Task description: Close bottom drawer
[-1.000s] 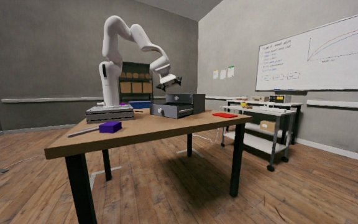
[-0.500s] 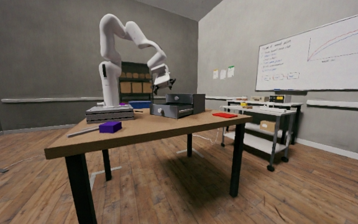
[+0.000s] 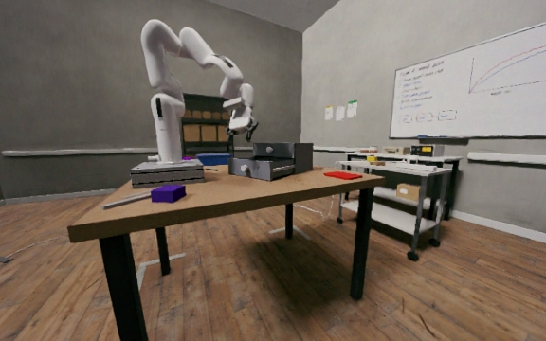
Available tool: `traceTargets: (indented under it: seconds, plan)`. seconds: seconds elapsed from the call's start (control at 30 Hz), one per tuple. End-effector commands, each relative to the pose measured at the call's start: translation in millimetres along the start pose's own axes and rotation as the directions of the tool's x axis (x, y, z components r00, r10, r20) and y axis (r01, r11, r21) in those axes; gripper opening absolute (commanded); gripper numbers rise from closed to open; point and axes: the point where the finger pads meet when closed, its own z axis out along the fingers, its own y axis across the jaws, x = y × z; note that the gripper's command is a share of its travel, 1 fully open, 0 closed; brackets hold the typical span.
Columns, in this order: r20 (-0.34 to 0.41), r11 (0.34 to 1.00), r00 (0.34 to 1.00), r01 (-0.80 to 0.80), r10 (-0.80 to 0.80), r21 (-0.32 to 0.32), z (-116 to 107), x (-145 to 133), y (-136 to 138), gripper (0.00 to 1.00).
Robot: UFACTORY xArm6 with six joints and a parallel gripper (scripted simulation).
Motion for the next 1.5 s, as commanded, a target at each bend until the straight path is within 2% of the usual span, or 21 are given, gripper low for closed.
traceTargets:
  seconds: [0.0, 0.03, 0.1, 0.13, 0.17, 0.2, 0.23, 0.27, 0.3, 0.33, 0.37, 0.4, 0.43, 0.47, 0.53, 0.63, 0.77, 0.9, 1.17, 1.47]
  plan:
    - [0.089, 0.998, 0.996, -0.018, 0.023, -0.057, -8.3, -9.4, 12.2, 1.00]
    - [0.148, 0.996, 0.988, -0.033, 0.045, -0.086, -14.9, -17.3, 18.7, 1.00]
    - [0.148, 0.996, 0.988, -0.033, 0.045, -0.086, -14.9, -17.3, 18.7, 1.00]
    - [0.206, 0.993, 0.976, -0.046, 0.068, -0.111, -21.9, -25.0, 24.1, 1.00]
    - [0.206, 0.993, 0.976, -0.046, 0.068, -0.111, -21.9, -25.0, 24.1, 1.00]
    - [0.261, 0.989, 0.961, -0.059, 0.092, -0.134, -29.3, -32.3, 28.5, 1.00]
    - [0.261, 0.989, 0.961, -0.059, 0.092, -0.134, -29.3, -32.3, 28.5, 1.00]
    - [0.312, 0.986, 0.943, -0.070, 0.116, -0.154, -36.8, -39.0, 31.9, 1.00]
    - [0.312, 0.986, 0.943, -0.070, 0.116, -0.154, -36.8, -39.0, 31.9, 1.00]
    - [0.360, 0.982, 0.922, -0.081, 0.139, -0.172, -44.3, -45.1, 34.4, 1.00]
    - [0.360, 0.982, 0.922, -0.081, 0.139, -0.172, -44.3, -45.1, 34.4, 1.00]
    - [0.404, 0.978, 0.900, -0.091, 0.161, -0.187, -51.5, -50.5, 36.2, 1.00]
    - [0.404, 0.978, 0.900, -0.091, 0.161, -0.187, -51.5, -50.5, 36.2, 1.00]
    - [0.443, 0.975, 0.878, -0.100, 0.181, -0.200, -58.4, -55.1, 37.3, 1.00]
    - [0.443, 0.975, 0.878, -0.100, 0.181, -0.200, -58.4, -55.1, 37.3, 1.00]
    - [0.533, 0.966, 0.814, -0.124, 0.230, -0.228, -75.8, -65.1, 38.1, 1.00]
    - [0.584, 0.960, 0.769, -0.139, 0.260, -0.244, -86.8, -70.1, 37.5, 1.00]
    - [0.608, 0.957, 0.745, -0.147, 0.274, -0.251, -92.2, -72.2, 36.8, 1.00]
    - [0.609, 0.957, 0.744, -0.148, 0.275, -0.251, -92.3, -72.3, 36.8, 1.00]
    - [0.608, 0.957, 0.745, -0.147, 0.275, -0.252, -83.8, -76.9, 38.3, 1.00]
